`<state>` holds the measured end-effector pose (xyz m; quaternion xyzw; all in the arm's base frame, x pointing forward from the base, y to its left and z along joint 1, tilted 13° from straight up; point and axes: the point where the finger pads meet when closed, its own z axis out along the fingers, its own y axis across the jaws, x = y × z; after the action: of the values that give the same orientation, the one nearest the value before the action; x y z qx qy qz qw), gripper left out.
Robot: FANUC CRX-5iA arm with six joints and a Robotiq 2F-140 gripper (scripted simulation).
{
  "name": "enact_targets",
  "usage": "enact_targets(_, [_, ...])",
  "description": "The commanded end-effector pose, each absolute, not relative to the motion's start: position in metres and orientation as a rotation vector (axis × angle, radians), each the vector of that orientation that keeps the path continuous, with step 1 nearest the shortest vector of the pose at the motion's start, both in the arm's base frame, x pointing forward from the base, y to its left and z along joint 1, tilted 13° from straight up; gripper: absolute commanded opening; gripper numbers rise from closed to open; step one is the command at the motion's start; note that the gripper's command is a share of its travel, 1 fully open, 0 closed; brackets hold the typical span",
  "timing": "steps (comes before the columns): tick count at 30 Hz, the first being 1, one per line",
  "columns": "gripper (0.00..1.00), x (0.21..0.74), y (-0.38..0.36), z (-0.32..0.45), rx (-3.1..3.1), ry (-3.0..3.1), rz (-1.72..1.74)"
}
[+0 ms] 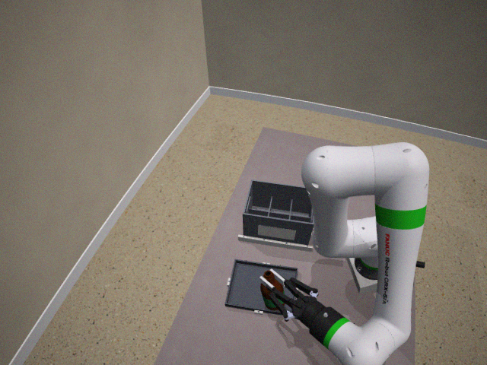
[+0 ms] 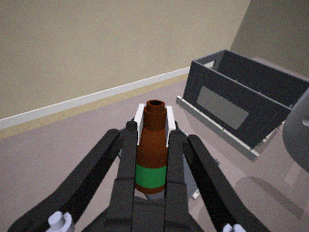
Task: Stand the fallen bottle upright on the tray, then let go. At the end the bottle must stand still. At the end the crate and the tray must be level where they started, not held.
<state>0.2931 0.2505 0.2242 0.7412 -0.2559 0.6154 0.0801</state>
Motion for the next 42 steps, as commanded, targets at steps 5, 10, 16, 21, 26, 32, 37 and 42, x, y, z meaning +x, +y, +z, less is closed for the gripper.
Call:
enact_targets(5, [0.00,0.293,0.251,0.224,2.217,-0.766,1.841])
enact_targets(10, [0.00,0.293,0.251,0.224,2.217,-0.766,1.841])
enact_targets(16, [0.00,0.293,0.250,0.224,2.217,-0.766,1.841])
enact_targets(21, [0.00,0.293,0.249,0.224,2.217,-0.766,1.841])
enact_targets(26, [0.00,0.294,0.248,0.224,2.217,-0.766,1.841])
enact_targets(32, [0.00,0.295,0.243,0.224,2.217,-0.766,1.841])
enact_targets(37, [0.00,0.296,0.239,0.223,2.217,-0.766,1.841])
enact_targets(42, [0.00,0.297,0.235,0.223,2.217,-0.766,1.841])
